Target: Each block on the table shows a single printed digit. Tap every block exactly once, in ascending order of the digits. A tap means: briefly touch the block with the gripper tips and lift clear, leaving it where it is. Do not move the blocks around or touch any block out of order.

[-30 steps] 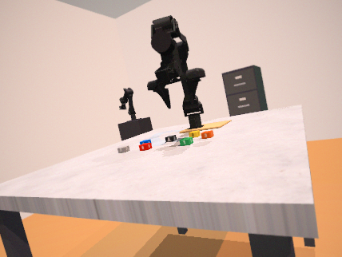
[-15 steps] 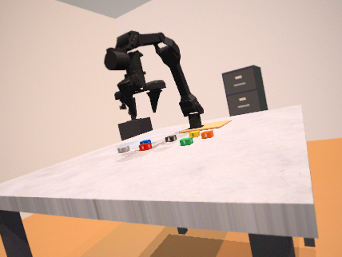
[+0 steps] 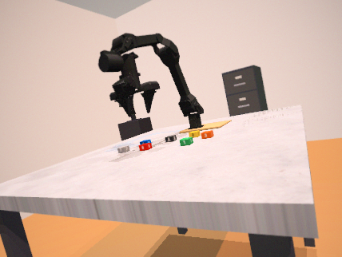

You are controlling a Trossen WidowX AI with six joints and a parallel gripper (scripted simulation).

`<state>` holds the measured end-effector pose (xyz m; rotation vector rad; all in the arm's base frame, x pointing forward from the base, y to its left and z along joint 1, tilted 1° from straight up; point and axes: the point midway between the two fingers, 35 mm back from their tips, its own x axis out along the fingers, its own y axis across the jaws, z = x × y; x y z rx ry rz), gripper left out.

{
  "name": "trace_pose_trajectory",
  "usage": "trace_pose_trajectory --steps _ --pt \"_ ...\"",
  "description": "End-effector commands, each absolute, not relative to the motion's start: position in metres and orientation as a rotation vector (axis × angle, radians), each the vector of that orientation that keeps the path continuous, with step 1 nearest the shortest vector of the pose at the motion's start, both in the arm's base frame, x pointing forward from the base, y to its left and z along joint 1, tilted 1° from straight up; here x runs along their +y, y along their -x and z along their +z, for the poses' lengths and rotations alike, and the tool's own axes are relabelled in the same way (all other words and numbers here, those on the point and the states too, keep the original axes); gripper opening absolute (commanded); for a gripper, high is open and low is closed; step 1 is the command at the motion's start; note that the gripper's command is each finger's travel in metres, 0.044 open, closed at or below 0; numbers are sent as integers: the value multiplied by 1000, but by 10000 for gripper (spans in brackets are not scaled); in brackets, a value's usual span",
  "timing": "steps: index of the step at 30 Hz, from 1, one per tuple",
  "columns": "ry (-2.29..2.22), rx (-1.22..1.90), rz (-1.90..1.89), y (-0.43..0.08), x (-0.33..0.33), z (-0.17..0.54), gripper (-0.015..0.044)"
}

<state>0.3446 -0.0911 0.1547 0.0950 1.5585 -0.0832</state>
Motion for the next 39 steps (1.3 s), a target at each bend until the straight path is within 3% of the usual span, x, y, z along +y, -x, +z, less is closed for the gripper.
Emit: trace_pose_trajectory --steps 1,8,16,39 --pt "-92 1555 -80 -345 -91 155 400" --pt "-92 1555 -80 -345 -94 155 400" --pt "-84 1555 -88 -335 -201 156 400" --pt "-84 1555 -88 -335 -201 156 400"
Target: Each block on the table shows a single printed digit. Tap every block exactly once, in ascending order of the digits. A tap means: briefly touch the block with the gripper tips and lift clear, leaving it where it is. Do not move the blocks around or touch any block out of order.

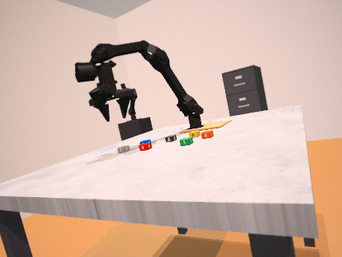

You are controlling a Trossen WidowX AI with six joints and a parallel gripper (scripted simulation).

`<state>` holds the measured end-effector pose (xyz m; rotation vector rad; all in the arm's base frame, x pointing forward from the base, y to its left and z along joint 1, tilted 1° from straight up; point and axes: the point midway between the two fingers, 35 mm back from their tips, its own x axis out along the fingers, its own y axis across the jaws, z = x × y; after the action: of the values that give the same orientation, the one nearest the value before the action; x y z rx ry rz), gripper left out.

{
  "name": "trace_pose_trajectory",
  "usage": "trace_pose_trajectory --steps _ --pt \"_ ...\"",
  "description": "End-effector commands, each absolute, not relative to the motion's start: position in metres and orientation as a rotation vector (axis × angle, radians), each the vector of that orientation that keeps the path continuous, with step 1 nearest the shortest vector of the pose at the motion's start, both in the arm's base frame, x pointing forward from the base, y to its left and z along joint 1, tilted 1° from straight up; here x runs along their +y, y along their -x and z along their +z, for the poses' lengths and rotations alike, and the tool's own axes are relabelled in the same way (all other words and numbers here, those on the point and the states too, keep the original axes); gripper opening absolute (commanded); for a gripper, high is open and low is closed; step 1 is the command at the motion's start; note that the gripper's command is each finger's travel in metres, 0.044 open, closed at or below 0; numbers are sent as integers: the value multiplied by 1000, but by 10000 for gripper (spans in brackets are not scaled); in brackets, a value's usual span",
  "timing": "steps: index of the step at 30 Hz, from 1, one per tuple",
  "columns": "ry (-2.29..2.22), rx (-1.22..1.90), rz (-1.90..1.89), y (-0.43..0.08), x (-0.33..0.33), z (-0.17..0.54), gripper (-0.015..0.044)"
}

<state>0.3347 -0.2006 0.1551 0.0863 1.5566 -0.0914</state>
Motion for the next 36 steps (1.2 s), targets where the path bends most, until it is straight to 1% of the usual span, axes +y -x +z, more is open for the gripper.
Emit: trace_pose_trajectory --steps 1,3,6,9,13,17,19,25,27,32,36 --pt "-84 1555 -88 -336 -198 156 400" --pt "-85 1554 -87 -347 -174 156 400" --pt "-89 1552 -83 -364 -120 157 400" --pt "-92 1551 -80 -372 -76 157 400" --pt "-98 1551 -74 -373 -6 158 400" --pt "-103 1553 -69 -363 60 158 400" --pt "-104 1554 -67 -359 74 158 400" --pt "-104 1554 -67 -358 75 158 400" --pt "-104 1554 -67 -360 75 149 348" --pt "-105 1554 -67 -361 77 86 216" --pt "-105 1554 -67 -360 77 77 111"
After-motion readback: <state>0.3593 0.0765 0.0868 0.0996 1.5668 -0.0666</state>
